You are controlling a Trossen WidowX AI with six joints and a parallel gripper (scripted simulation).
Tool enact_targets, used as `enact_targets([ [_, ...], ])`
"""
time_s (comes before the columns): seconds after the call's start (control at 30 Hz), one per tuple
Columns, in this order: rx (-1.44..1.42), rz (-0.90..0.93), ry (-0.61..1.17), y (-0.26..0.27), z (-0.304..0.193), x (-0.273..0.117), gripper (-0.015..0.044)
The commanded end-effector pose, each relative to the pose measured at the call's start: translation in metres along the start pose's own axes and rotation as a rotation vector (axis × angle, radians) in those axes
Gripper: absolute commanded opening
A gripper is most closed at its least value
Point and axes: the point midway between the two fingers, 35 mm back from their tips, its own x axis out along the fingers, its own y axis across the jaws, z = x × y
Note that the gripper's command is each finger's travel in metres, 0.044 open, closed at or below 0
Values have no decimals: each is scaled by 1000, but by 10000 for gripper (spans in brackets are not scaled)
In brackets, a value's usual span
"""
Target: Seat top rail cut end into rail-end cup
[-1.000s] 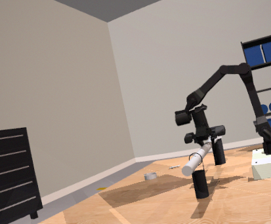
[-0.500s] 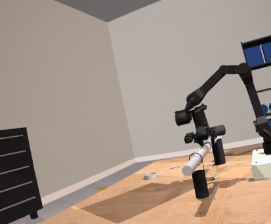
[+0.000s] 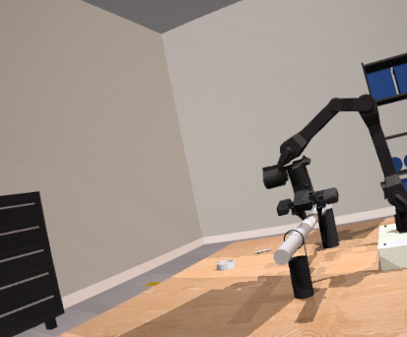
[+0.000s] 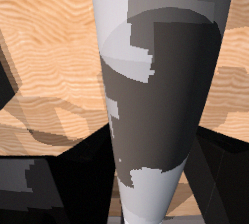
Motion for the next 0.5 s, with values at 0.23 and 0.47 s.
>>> enact_targets([
  [0.23,0,-1,3,0,-1,-1,0],
  [0.47,0,0,0,0,0,0,0],
])
